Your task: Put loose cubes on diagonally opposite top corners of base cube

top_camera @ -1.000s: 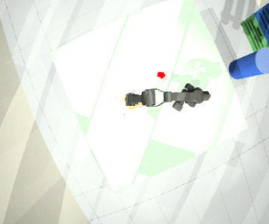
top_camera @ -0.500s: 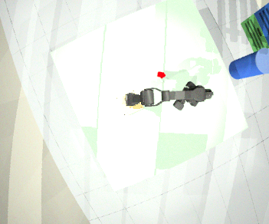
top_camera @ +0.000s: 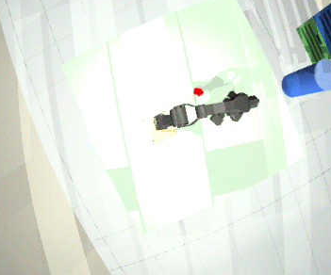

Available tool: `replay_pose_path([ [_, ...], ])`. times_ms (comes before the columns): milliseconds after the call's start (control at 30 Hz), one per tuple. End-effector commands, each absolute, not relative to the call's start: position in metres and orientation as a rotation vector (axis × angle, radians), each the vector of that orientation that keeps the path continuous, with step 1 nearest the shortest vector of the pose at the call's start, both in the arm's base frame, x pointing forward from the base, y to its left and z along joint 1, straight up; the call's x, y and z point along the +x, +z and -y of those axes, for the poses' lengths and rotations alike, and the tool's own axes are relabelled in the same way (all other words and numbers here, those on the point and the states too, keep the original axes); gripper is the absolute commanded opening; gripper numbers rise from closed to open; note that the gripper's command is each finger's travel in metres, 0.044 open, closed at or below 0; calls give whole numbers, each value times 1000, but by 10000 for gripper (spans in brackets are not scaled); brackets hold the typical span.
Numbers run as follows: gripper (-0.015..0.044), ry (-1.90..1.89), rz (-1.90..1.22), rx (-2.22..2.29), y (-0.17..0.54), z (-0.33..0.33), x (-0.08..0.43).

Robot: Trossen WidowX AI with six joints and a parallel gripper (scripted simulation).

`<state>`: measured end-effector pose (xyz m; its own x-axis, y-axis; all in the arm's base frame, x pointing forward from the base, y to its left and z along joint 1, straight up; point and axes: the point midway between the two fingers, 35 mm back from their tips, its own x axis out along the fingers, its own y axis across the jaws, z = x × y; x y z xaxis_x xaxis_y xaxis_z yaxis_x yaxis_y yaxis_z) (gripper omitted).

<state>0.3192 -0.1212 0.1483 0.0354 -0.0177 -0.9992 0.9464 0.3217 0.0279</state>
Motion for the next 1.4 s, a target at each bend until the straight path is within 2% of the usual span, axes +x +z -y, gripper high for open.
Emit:
replay_pose_path([
  [0,105,-967,-1302,984,147,107,320],
  [1367,105,-1109,-1230,1149,139,-21,314],
])
